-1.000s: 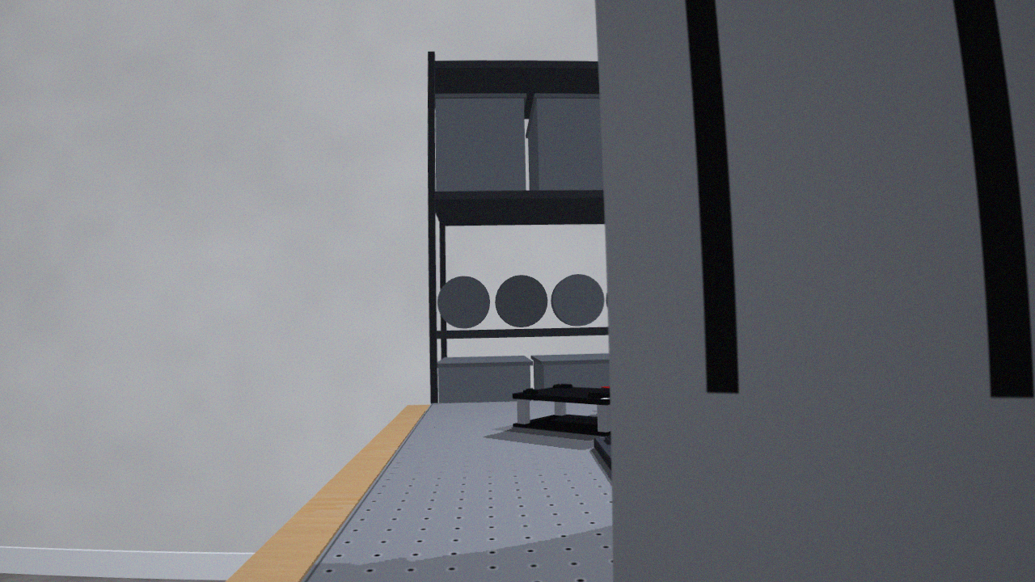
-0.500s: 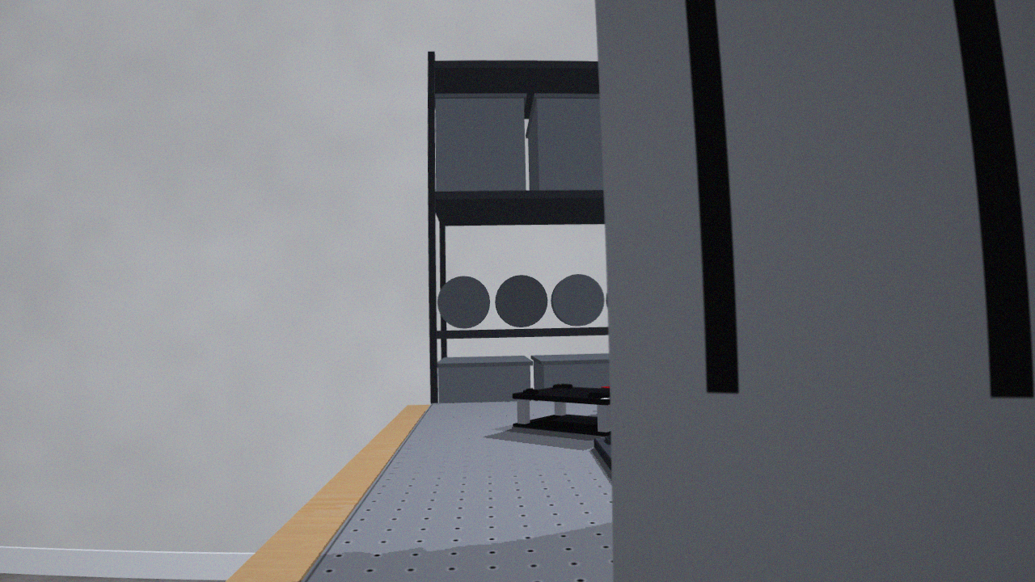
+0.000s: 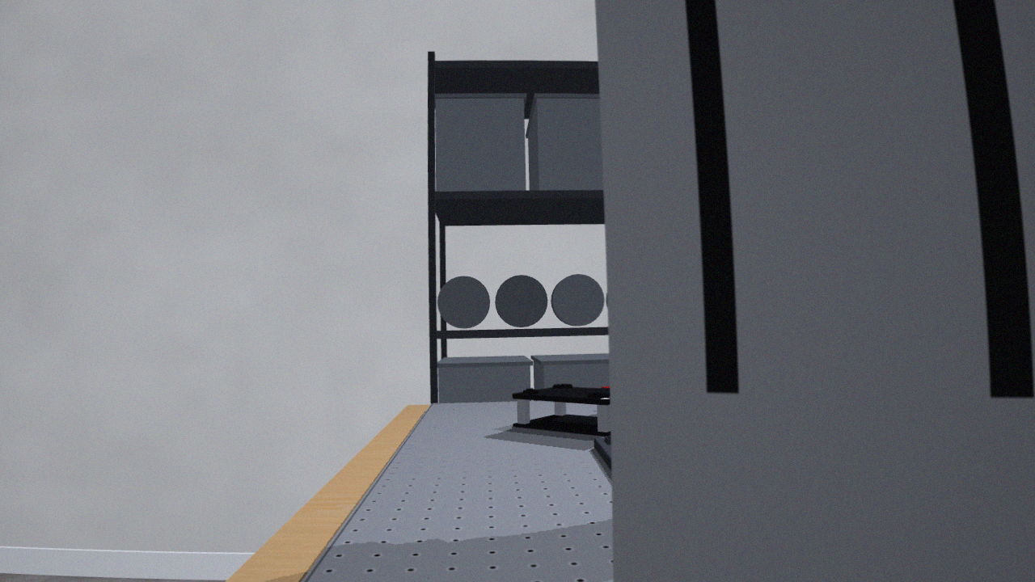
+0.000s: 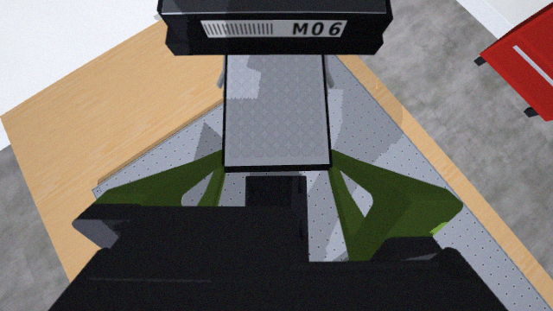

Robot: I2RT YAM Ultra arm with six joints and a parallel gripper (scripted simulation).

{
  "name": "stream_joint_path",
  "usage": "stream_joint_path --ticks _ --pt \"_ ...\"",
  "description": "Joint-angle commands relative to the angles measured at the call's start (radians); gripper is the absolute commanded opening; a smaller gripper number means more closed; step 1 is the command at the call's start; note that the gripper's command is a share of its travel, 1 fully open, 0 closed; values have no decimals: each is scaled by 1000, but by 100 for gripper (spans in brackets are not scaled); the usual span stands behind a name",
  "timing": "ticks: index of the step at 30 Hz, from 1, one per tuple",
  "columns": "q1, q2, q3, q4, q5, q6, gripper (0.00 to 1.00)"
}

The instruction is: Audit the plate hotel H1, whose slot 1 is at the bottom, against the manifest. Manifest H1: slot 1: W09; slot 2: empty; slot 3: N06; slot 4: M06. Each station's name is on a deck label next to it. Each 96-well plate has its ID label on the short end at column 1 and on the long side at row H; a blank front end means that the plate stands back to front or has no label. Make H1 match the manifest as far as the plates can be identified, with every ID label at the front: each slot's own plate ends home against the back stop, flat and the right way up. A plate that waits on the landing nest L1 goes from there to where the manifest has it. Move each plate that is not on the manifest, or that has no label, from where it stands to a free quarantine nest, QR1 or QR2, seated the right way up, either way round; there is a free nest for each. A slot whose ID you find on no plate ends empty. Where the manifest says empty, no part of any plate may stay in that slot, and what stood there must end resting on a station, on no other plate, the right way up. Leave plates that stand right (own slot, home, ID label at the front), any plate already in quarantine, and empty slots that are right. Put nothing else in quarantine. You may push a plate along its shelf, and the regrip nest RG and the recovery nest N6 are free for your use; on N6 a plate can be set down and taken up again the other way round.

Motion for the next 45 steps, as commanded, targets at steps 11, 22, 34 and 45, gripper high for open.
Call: stream_joint_path --ticks 11,22,34,45 --pt "31 -75 -73 -15 18 20 85" --pt "44 -116 -115 -20 28 31 85" --pt "62 -172 -170 -30 41 46 85" --pt "77 -216 -209 -42 52 59 85"
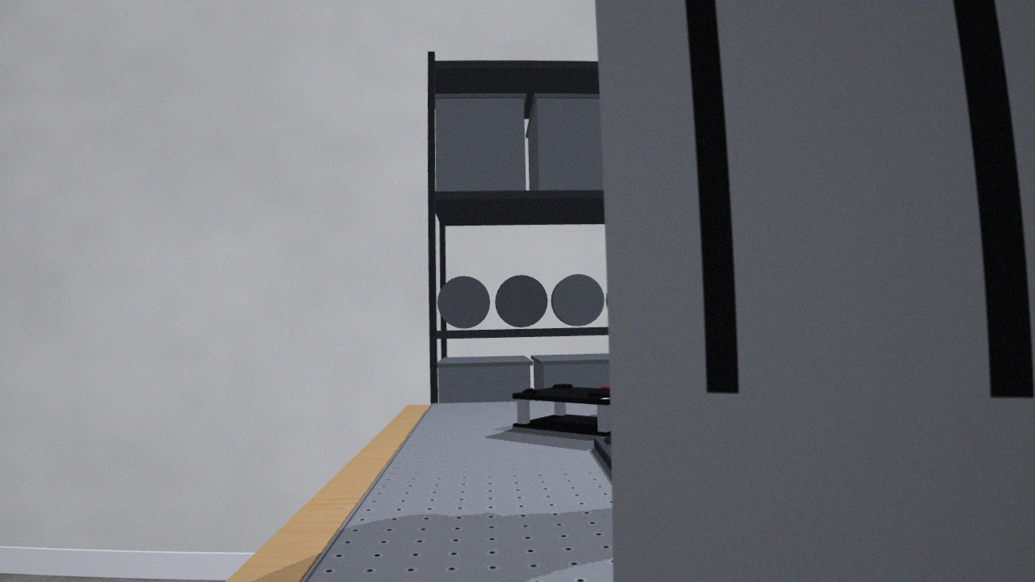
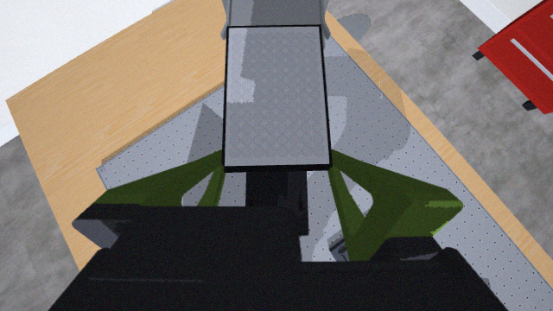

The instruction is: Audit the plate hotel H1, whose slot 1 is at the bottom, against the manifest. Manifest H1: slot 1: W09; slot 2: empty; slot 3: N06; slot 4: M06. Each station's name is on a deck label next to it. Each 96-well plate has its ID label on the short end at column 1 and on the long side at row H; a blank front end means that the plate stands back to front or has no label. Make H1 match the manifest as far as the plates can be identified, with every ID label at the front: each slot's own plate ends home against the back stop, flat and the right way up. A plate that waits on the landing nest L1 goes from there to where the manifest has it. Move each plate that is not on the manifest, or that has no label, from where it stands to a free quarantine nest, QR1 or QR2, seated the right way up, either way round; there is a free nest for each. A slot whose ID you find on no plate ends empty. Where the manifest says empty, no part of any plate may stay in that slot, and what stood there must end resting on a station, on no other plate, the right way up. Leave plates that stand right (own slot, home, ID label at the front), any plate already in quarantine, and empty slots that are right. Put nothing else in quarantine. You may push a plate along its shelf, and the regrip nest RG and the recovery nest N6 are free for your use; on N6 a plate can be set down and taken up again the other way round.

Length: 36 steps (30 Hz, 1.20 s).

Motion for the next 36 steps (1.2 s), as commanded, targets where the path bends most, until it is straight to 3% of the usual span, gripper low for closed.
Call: stream_joint_path --ticks 1,36 --pt "23 -42 -28 -28 12 13 85" --pt "81 -199 -160 -85 53 66 85"
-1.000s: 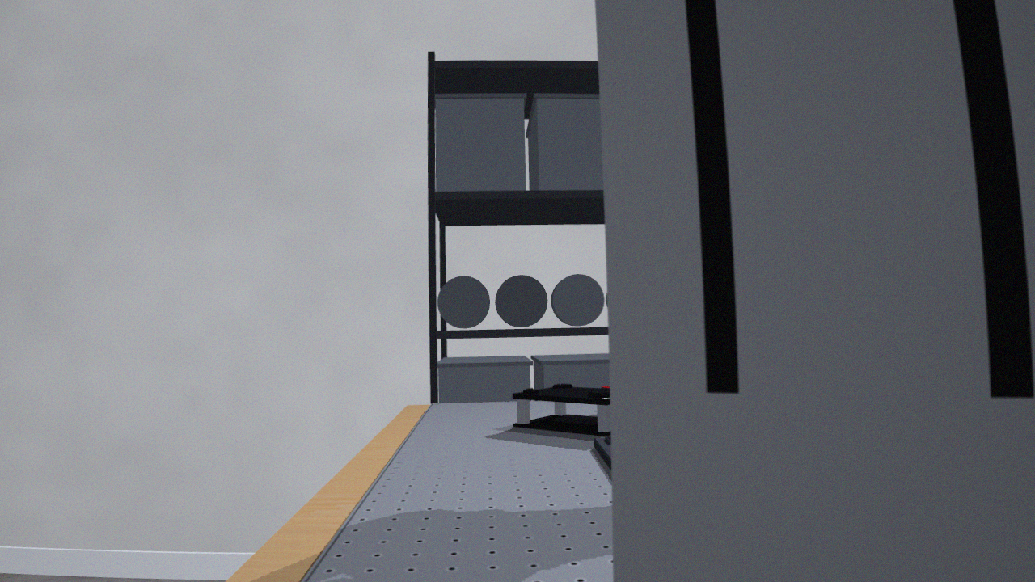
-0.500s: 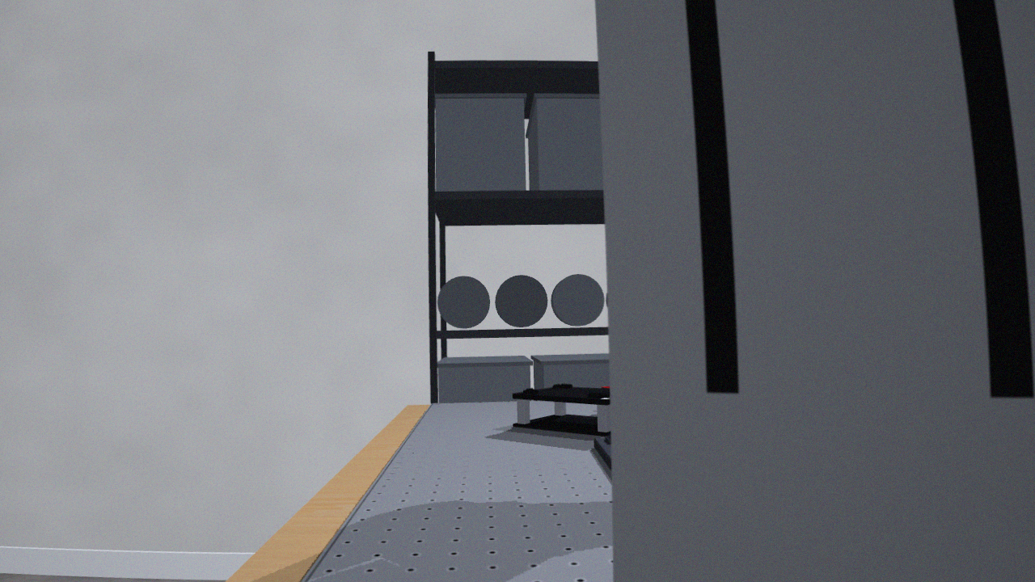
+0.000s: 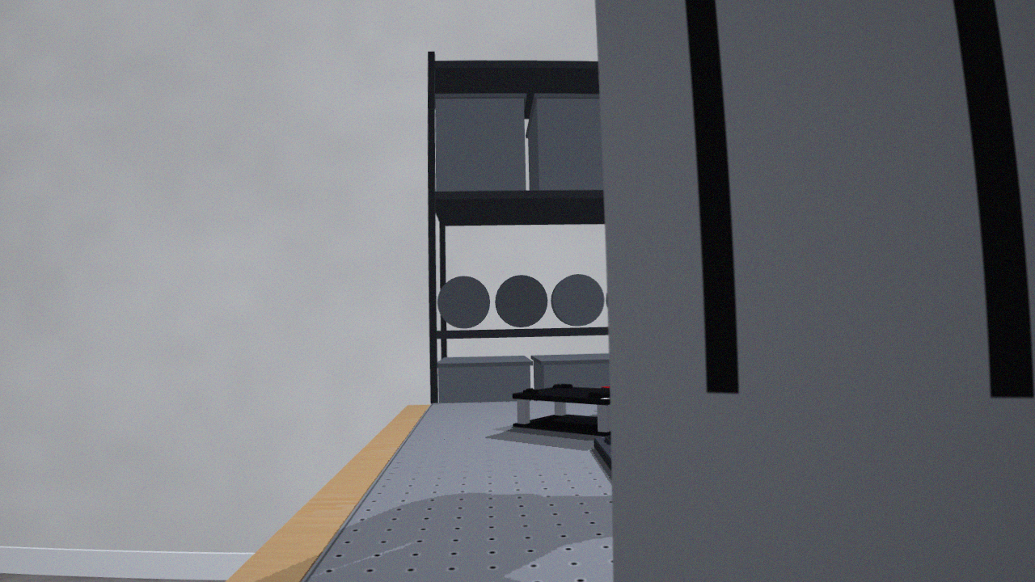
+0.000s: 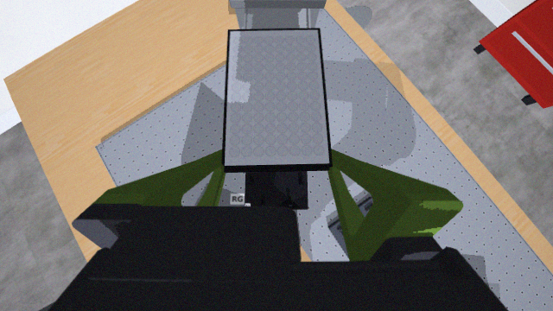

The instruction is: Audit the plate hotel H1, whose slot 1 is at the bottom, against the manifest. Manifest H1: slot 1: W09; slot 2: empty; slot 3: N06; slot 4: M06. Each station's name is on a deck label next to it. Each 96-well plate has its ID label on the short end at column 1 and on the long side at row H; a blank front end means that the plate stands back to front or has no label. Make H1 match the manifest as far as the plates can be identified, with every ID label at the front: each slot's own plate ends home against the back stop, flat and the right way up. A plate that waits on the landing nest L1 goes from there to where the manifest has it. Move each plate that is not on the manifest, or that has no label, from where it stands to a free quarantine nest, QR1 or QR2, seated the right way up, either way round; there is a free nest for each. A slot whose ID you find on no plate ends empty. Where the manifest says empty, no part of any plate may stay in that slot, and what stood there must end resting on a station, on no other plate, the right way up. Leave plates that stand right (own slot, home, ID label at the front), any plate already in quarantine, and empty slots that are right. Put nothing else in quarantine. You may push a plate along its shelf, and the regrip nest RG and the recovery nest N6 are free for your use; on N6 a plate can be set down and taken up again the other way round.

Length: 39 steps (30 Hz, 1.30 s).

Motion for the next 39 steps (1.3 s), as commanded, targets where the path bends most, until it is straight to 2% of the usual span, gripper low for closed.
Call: stream_joint_path --ticks 1,7,21,24,25,33,39 --pt "23 -44 -25 -15 12 12 85" --pt "31 -66 -33 -23 17 19 85" --pt "56 -135 -103 -48 35 44 85" --pt "60 -144 -92 -54 37 47 85" --pt "61 -147 -112 -54 39 48 85" --pt "79 -189 -144 -75 50 65 85" --pt "76 -191 -151 -43 48 59 85"
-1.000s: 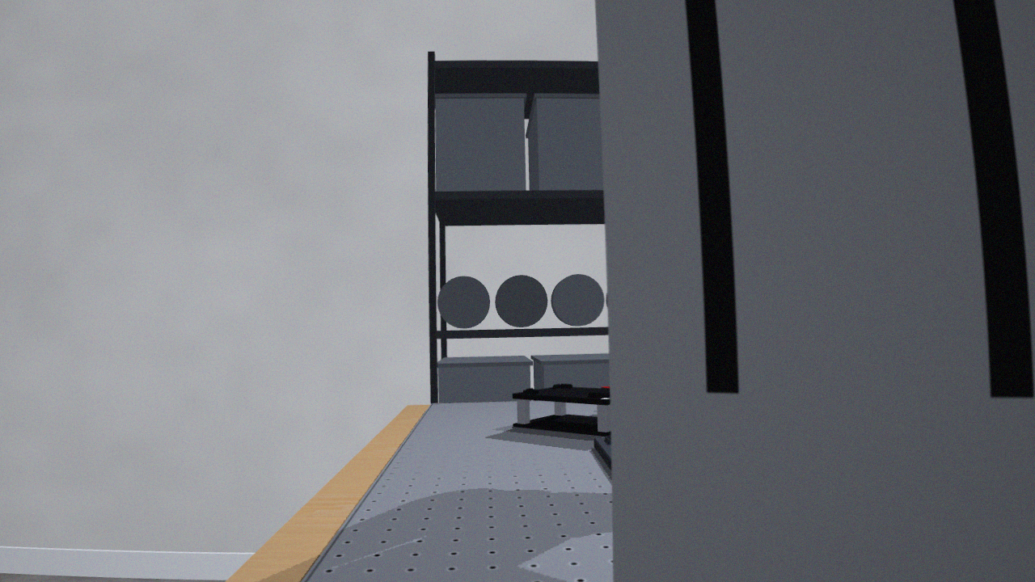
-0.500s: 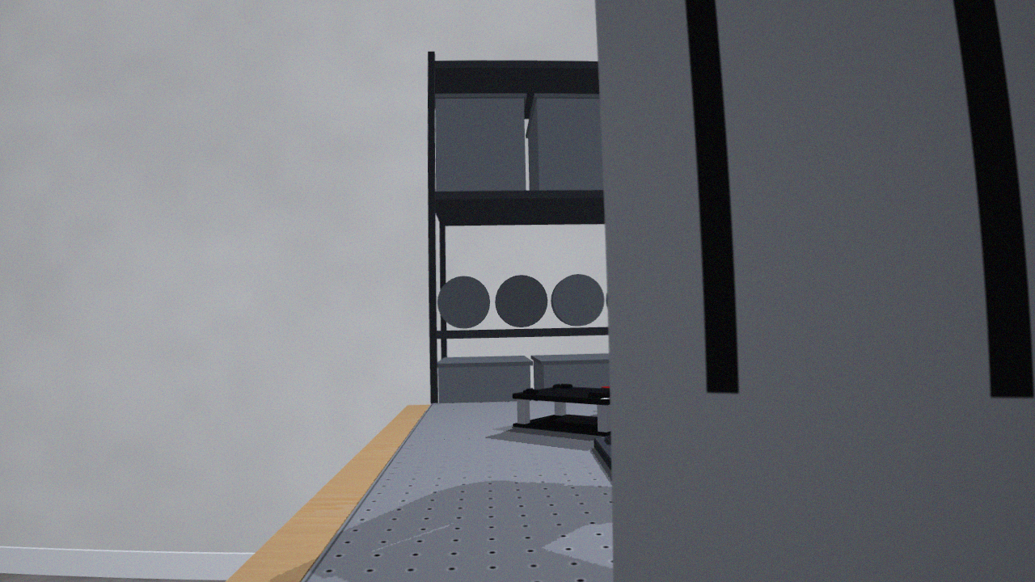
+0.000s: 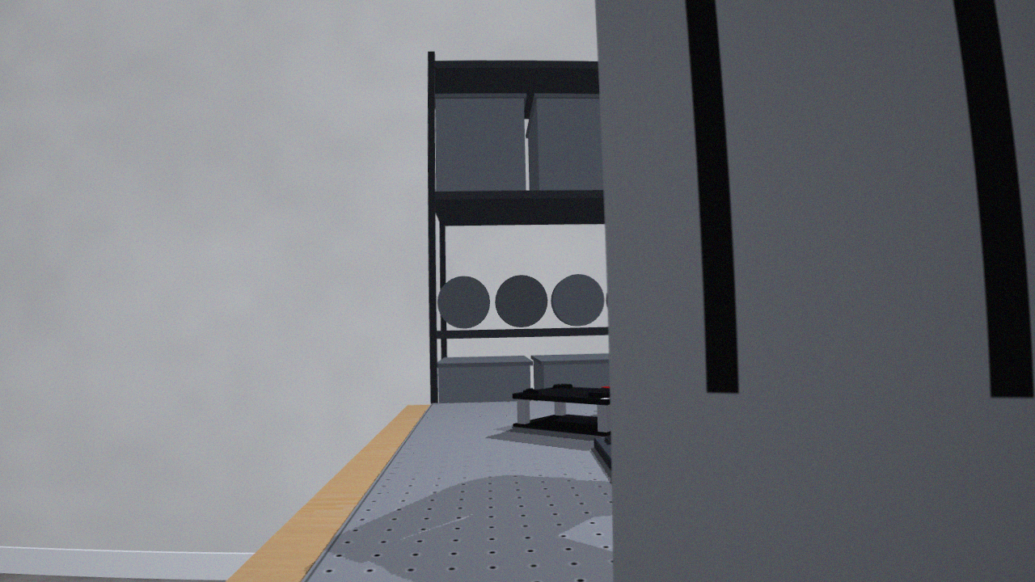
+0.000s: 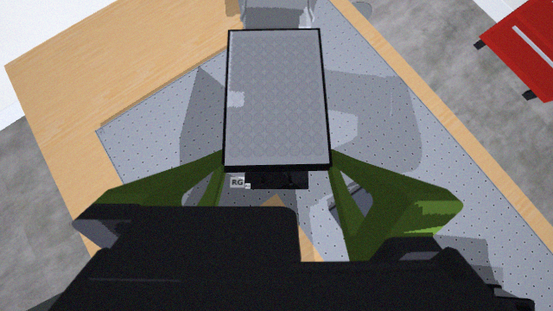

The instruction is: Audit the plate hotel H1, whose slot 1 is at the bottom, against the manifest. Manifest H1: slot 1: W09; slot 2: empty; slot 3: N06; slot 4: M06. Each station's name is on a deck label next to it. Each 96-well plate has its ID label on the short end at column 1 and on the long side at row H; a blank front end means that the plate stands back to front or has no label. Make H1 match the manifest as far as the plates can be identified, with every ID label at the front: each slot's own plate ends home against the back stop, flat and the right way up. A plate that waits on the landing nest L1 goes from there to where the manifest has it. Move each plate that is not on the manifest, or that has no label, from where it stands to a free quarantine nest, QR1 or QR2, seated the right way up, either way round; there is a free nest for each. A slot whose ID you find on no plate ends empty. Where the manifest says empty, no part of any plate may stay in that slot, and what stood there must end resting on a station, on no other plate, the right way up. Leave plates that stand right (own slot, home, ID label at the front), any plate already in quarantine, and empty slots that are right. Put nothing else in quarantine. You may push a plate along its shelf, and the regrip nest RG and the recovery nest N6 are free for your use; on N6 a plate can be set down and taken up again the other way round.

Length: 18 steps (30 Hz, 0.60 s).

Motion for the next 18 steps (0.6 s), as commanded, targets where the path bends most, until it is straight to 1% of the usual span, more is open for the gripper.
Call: stream_joint_path --ticks 1,6,11,16,18 --pt "15 -30 -20 18 7 2 85" --pt "-9 -25 -29 35 -5 -10 85" --pt "-14 -22 -37 51 -11 -17 85" --pt "-22 10 -47 66 -17 -23 85" --pt "-22 10 -47 66 -17 -23 85"
